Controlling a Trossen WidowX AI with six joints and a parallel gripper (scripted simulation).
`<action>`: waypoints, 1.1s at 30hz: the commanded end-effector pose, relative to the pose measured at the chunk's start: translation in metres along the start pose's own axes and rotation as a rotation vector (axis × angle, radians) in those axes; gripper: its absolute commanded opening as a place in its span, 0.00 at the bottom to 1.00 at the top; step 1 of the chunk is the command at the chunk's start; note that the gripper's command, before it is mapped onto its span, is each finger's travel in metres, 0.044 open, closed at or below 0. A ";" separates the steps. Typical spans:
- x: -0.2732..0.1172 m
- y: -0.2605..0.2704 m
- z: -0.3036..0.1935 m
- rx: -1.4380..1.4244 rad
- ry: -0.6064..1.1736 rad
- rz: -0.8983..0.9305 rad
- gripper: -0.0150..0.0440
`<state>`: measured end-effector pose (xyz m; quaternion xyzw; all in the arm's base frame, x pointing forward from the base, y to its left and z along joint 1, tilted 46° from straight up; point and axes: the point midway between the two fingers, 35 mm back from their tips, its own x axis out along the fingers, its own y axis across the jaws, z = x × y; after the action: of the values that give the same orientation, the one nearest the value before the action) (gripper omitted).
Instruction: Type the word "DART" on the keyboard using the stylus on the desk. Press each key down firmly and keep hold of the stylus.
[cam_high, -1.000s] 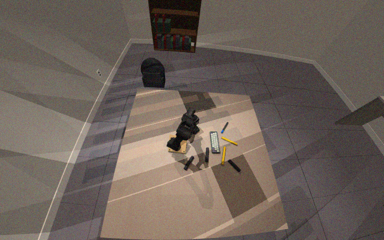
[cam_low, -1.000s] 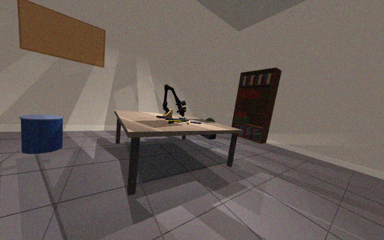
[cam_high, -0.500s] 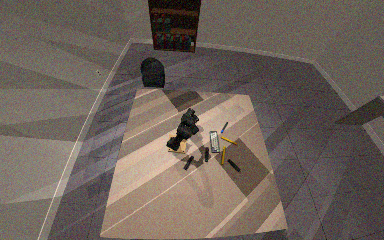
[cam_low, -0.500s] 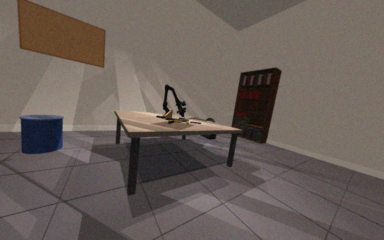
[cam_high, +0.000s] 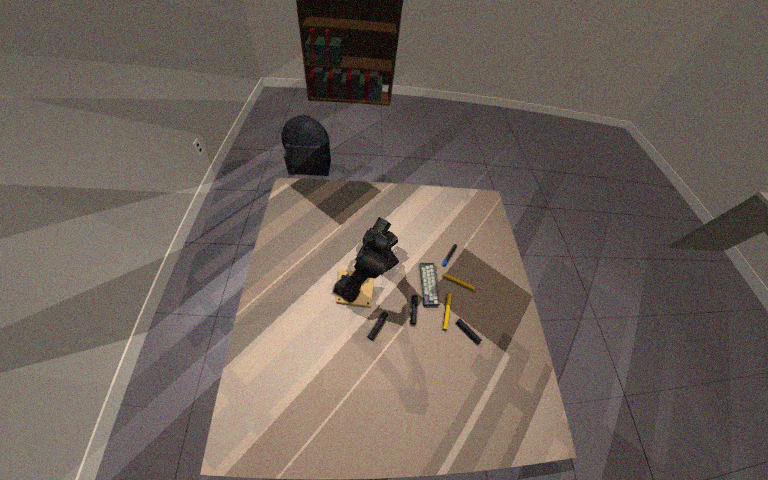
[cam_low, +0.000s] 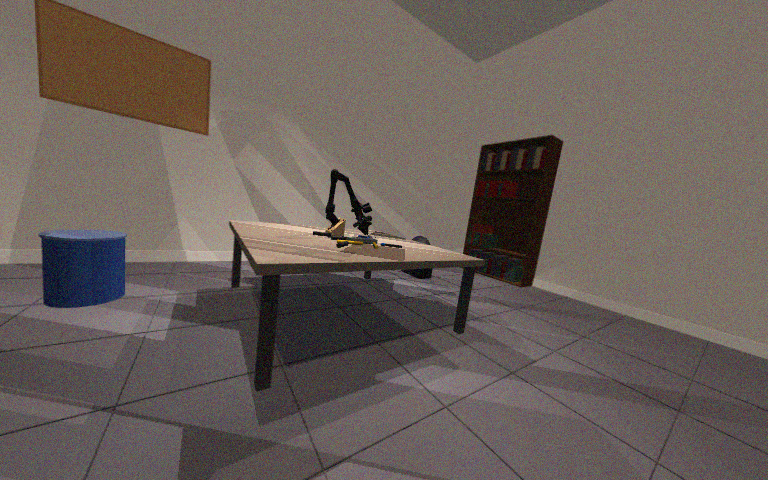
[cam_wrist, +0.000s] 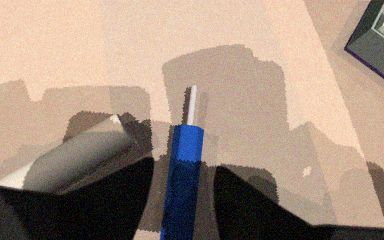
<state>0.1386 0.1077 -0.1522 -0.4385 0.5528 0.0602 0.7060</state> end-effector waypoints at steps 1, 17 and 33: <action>0.003 0.000 -0.003 -0.010 0.006 -0.006 0.51; 0.009 -0.001 -0.007 -0.010 0.006 -0.006 0.51; 0.015 -0.001 -0.010 -0.010 0.006 -0.007 0.51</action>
<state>0.1382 0.0976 -0.1623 -0.4389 0.5527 0.0599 0.7059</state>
